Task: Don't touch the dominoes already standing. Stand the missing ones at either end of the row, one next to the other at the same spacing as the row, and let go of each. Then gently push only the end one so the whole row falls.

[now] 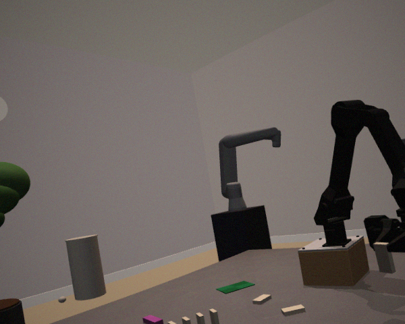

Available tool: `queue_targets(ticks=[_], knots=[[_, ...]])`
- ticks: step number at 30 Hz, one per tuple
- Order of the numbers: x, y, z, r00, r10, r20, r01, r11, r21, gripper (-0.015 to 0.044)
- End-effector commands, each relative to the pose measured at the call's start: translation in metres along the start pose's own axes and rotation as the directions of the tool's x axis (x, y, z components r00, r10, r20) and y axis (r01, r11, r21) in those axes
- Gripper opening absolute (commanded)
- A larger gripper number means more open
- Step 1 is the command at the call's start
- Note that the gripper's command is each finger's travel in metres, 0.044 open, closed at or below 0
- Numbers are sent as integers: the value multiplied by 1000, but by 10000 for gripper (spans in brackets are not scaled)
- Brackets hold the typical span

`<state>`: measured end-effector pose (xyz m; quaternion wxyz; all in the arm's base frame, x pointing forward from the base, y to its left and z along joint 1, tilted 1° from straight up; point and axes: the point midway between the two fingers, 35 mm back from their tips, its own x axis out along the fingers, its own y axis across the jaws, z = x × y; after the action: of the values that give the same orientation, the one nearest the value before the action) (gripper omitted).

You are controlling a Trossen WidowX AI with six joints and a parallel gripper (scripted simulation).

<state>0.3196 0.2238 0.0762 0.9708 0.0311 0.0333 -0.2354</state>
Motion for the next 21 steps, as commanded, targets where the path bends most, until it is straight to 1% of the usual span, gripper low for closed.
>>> queue_targets(ticks=[1, 6, 21], knots=[[0, -1, 1, 1000, -4, 4, 4, 1000, -2, 107], [0, 0, -2, 1000, -4, 4, 4, 1000, -2, 107], [9, 4, -56, 1000, -2, 1, 2, 1000, -9, 107]])
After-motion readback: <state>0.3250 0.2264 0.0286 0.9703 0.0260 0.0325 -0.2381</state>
